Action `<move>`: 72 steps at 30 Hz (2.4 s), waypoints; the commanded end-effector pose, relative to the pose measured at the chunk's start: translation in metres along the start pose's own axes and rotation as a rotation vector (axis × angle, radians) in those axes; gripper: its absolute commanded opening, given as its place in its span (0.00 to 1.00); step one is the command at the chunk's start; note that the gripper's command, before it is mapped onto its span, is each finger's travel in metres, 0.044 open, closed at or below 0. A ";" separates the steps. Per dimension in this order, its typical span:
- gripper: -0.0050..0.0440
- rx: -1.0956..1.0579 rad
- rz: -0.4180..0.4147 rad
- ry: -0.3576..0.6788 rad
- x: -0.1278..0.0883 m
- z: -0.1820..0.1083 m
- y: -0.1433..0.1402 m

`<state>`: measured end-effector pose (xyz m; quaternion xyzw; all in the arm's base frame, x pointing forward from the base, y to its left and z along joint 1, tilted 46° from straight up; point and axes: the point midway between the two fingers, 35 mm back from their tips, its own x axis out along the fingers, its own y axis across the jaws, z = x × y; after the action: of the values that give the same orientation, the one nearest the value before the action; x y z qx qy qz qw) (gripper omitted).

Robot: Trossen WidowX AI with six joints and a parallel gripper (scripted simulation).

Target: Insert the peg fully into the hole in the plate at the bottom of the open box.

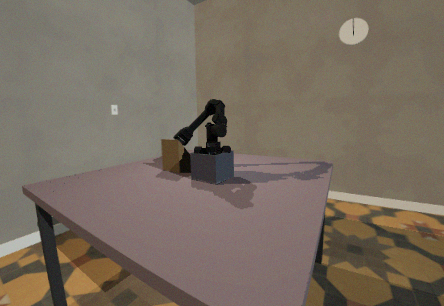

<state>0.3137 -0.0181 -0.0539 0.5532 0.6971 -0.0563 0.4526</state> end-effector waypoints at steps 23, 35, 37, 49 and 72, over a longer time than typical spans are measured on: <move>0.41 0.002 0.000 -0.002 -0.043 0.003 0.001; 0.41 0.003 0.002 0.001 -0.079 0.000 0.000; 0.51 0.003 0.002 0.001 -0.080 0.000 0.000; 1.00 0.003 0.002 0.001 -0.084 0.000 -0.002; 1.00 0.003 0.002 0.001 -0.084 0.000 -0.002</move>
<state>0.3104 -0.0791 0.0030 0.5569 0.6964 -0.0569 0.4490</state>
